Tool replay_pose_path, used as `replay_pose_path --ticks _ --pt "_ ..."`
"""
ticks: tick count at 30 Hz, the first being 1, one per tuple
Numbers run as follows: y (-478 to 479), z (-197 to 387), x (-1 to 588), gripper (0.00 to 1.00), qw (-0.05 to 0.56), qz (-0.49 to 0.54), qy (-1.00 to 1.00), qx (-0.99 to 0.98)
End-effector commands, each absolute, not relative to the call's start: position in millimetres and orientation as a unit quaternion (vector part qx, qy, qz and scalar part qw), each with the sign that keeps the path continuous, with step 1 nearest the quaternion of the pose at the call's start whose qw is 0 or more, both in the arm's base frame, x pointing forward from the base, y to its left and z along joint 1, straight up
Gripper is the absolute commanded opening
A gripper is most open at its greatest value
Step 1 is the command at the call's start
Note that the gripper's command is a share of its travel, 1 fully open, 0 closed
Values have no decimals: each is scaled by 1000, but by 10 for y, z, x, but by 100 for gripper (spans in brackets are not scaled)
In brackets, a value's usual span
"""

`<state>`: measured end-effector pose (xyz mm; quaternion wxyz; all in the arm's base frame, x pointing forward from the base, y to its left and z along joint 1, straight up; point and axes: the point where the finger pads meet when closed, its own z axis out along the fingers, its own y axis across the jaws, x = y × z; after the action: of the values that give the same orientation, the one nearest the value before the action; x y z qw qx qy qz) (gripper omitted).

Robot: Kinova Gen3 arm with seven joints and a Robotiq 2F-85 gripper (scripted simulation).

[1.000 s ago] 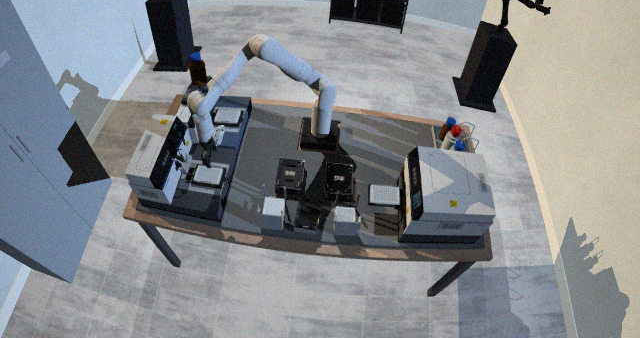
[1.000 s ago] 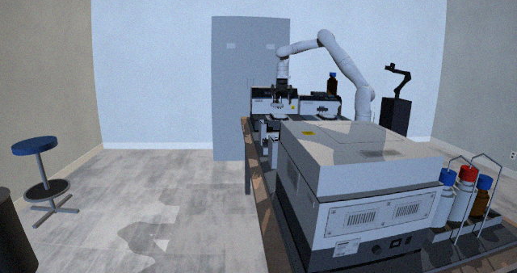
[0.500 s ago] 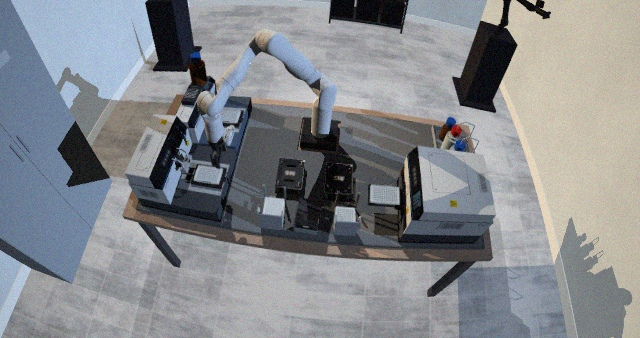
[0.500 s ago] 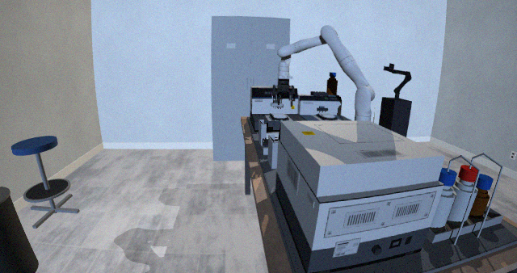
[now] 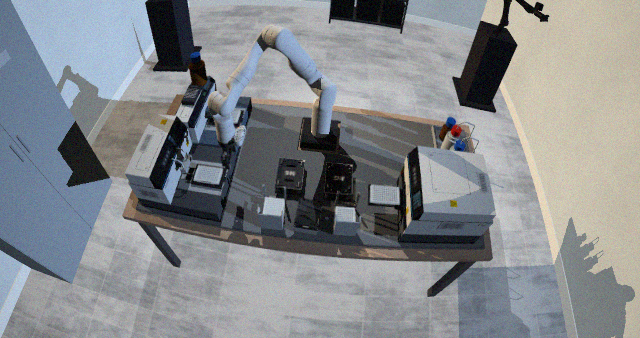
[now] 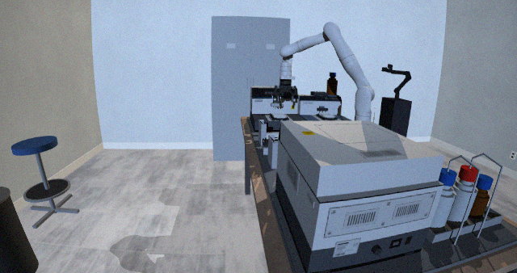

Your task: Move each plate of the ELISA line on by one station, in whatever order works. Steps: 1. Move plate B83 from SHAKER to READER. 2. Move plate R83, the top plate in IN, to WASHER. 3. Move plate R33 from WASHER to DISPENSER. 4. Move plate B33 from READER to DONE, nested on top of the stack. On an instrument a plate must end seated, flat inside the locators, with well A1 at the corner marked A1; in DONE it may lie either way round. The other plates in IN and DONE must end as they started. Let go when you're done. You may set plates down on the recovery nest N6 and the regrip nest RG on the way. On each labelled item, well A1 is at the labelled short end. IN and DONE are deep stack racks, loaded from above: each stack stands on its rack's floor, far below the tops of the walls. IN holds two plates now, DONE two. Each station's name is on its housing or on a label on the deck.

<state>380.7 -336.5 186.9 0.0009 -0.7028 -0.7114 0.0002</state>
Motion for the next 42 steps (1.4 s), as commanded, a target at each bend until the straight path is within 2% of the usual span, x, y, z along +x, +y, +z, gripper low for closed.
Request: replay_pose_path --ticks 1,42 --pt "-3252 1878 3801 100 0 0 -711 -703" --pt "-2044 1877 3696 100 0 0 -711 -703"
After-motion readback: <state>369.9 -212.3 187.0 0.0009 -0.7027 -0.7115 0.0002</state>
